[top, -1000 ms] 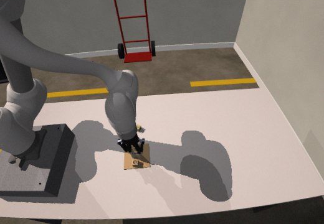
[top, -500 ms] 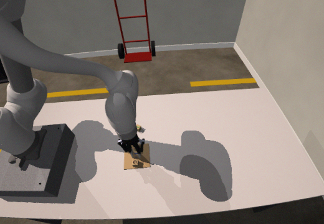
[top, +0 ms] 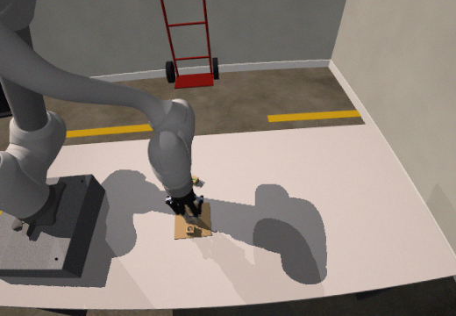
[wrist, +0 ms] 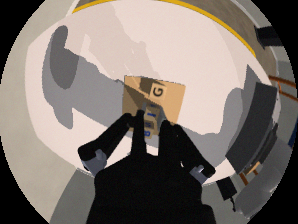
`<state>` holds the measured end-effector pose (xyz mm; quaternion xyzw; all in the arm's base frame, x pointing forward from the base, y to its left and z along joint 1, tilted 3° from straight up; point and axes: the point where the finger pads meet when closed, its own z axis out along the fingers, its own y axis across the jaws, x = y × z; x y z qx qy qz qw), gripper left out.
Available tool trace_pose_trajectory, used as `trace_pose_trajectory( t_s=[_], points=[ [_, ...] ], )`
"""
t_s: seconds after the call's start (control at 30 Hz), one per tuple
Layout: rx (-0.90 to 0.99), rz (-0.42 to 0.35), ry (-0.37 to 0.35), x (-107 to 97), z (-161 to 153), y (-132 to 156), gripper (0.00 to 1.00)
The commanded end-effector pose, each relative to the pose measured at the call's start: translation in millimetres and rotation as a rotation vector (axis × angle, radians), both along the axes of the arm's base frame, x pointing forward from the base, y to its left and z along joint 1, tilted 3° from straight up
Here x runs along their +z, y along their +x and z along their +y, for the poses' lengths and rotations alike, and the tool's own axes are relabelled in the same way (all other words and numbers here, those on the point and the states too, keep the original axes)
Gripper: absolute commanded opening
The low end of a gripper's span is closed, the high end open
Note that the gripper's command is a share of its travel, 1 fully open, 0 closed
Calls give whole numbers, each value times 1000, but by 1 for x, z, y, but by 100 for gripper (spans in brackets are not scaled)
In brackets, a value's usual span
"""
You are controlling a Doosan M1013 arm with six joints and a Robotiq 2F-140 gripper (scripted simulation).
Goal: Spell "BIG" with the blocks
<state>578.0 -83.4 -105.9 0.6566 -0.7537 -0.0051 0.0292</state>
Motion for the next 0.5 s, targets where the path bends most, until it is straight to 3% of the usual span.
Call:
trace_pose_trajectory(
  t_s=[0.0, 0.47],
  points=[
    [0, 0, 0, 0, 0, 0, 16],
    [0, 0, 0, 0, 0, 0, 18]
  ],
)
